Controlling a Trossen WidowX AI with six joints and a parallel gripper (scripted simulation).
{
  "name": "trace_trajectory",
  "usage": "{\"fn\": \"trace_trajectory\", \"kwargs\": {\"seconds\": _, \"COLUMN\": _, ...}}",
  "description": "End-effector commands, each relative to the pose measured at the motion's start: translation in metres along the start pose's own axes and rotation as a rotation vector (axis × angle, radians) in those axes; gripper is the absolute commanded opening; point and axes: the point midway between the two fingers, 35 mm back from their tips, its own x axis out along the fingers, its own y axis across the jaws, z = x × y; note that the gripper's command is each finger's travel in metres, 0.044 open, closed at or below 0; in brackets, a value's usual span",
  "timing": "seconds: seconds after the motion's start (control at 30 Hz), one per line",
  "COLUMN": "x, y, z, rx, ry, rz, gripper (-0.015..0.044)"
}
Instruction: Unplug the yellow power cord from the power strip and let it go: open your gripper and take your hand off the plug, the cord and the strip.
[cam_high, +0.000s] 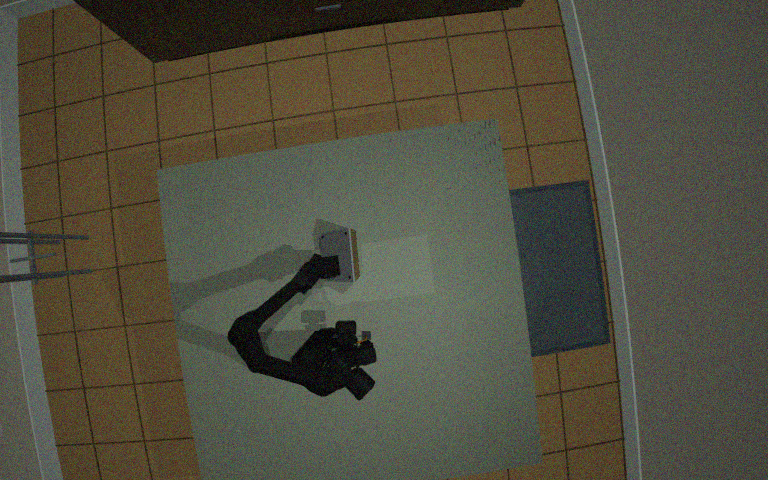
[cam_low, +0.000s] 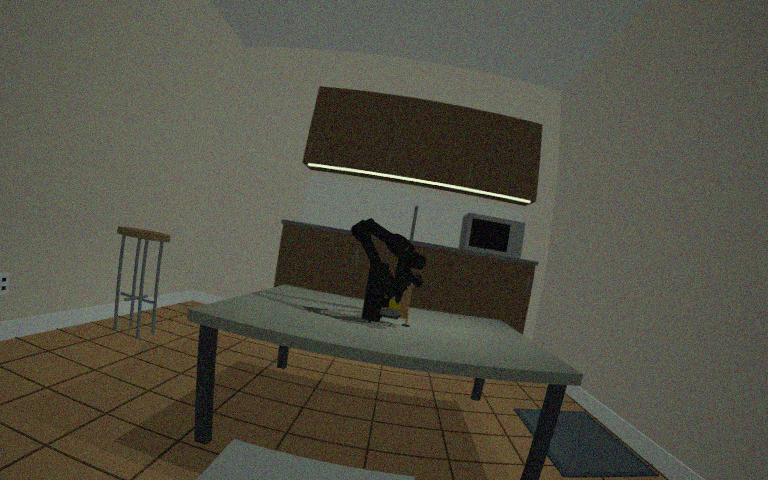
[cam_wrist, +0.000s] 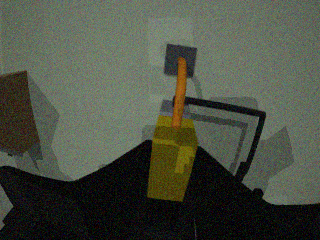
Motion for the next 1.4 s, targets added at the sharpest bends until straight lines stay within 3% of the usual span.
{"fn": "trace_trajectory", "kwargs": {"seconds": 0.0, "x": -0.001, "y": -0.001, "z": 0.005, "rx": 0.002, "ry": -0.002, "rz": -0.001, "gripper": 0.0}}
{"fn": "trace_trajectory", "kwargs": {"seconds": 1.23, "x": -0.008, "y": 0.0, "z": 0.065, "rx": -0.002, "ry": -0.002, "rz": -0.004, "gripper": 0.0}}
{"fn": "trace_trajectory", "kwargs": {"seconds": 1.37, "x": -0.004, "y": 0.0, "z": 0.055, "rx": -0.003, "ry": 0.002, "rz": -0.004, "gripper": 0.0105}}
